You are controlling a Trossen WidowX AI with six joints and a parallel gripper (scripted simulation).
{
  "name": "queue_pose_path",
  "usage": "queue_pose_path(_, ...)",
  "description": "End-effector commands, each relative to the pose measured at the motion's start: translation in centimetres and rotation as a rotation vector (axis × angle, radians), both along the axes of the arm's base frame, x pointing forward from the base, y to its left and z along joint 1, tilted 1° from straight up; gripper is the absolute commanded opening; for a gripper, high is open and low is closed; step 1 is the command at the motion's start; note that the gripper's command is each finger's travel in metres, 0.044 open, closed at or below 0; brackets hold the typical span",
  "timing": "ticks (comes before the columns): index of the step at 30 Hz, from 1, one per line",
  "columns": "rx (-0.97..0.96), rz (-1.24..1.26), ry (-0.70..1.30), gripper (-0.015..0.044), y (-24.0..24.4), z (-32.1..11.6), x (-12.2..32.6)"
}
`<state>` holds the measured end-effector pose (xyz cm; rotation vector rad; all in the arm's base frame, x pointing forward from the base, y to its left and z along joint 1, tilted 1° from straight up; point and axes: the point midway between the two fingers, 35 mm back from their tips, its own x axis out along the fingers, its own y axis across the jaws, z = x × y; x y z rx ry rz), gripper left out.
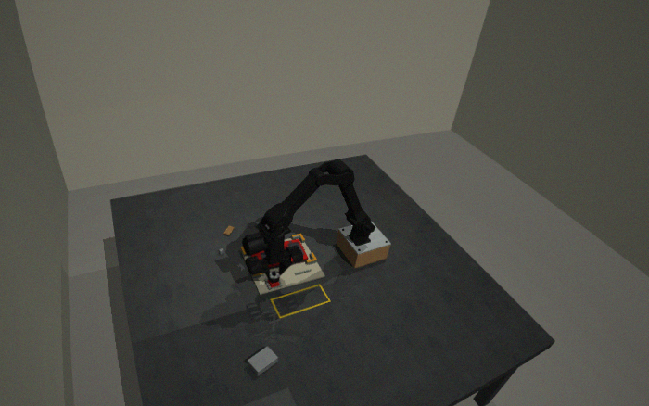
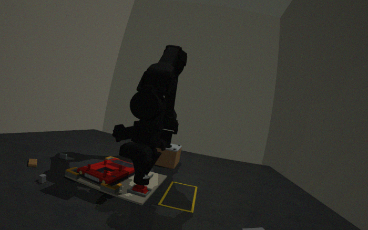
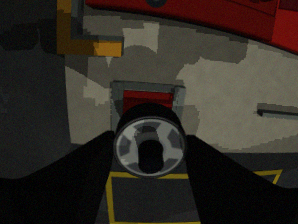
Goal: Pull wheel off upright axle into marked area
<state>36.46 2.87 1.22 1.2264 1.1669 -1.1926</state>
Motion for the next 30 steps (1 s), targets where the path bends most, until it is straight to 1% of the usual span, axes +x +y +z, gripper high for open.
queue_pose_path(1, 0.0, 0.001, 0.0, 0.0, 0.02, 0.23, 0.0)
queue_pose_path(30, 0.002, 0.002, -0.004, 0.0, 0.02, 1.18, -0.01)
